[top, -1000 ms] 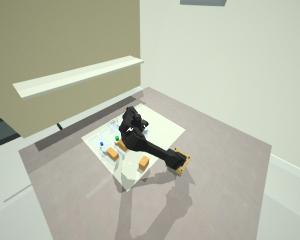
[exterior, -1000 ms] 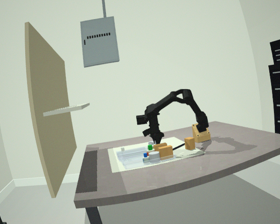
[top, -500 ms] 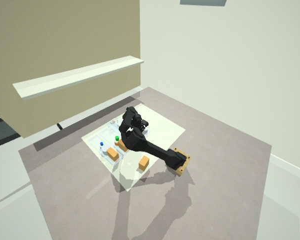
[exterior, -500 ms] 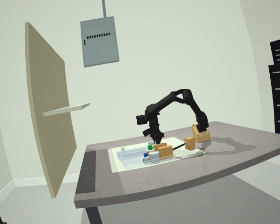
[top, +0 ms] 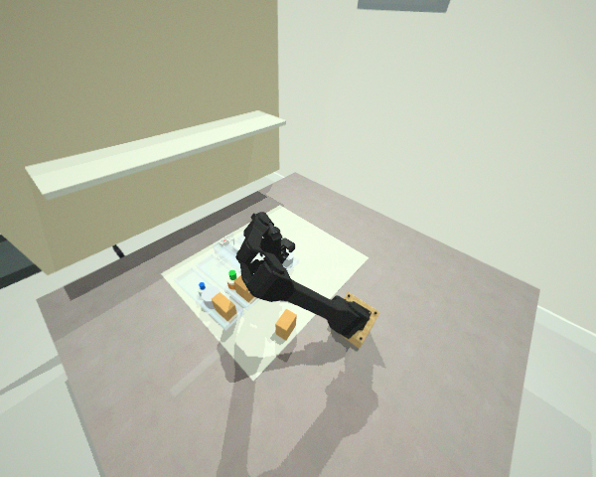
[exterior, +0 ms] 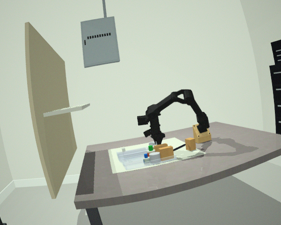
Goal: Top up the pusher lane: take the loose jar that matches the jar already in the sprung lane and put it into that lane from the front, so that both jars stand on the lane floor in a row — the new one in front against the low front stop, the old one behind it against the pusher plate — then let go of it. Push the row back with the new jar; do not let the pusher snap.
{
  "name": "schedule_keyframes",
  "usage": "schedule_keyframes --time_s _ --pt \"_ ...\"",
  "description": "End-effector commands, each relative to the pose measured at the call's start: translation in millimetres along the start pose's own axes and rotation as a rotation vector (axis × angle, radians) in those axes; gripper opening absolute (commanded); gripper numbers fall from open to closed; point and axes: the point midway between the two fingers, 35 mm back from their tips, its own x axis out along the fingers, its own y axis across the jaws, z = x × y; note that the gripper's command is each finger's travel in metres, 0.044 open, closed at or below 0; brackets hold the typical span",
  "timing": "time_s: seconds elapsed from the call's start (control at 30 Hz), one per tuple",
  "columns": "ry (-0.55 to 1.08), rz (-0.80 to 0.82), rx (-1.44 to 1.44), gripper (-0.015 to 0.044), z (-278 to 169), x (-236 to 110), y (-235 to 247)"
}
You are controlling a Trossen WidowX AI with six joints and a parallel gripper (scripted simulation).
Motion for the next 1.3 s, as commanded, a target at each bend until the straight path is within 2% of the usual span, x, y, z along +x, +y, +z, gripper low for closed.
schedule_keyframes --time_s 0.0,1.27 --pt "-0.007 0.006 -0.008 0.0 1.4 0.7 1.9" --pt "-0.007 0.006 -0.008 0.0 -5.0 0.3 -0.1"
